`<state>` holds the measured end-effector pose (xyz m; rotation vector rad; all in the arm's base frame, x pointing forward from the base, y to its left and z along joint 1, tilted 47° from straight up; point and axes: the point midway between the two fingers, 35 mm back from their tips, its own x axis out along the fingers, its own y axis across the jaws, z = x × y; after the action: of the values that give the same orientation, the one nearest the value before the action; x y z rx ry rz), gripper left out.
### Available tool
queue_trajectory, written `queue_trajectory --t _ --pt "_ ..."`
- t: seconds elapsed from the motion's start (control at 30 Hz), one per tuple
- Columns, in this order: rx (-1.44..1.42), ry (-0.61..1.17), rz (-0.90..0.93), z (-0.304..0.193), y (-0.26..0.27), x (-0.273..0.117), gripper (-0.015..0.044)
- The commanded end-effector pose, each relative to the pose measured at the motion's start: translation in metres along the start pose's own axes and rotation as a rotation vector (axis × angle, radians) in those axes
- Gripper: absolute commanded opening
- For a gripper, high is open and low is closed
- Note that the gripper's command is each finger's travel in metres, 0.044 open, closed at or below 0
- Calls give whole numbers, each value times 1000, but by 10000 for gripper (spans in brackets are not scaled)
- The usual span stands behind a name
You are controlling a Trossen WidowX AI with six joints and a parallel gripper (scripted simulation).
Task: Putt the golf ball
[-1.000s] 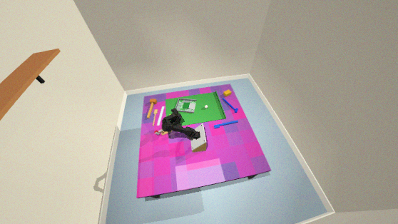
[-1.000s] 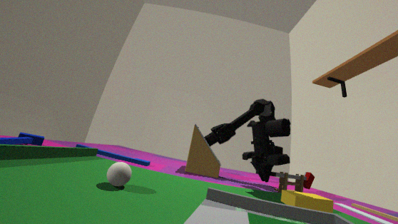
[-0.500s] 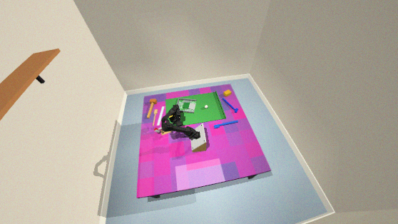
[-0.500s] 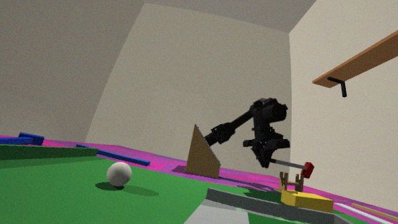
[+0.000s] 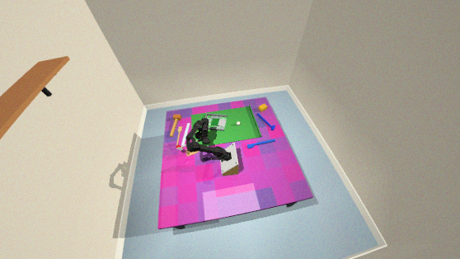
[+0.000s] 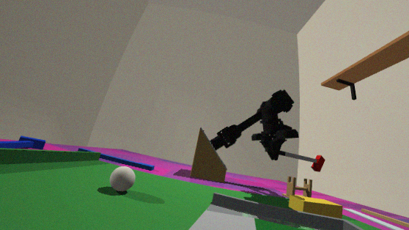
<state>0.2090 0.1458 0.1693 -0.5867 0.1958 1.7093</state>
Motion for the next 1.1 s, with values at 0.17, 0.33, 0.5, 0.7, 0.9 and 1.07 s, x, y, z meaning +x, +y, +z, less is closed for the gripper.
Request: queue_trajectory --t 0.17,0.33,0.5,0.7,0.9,1.07 --pt "269 65 -41 -44 -20 -16 0" --pt "446 96 -63 -72 -27 -26 0" --pt "623 122 -87 -100 -31 -37 0" --pt "826 146 -121 -136 -34 -52 0" --pt "1030 163 -155 -173 -31 -67 0" --pt "1200 172 -183 -204 -25 -78 0"
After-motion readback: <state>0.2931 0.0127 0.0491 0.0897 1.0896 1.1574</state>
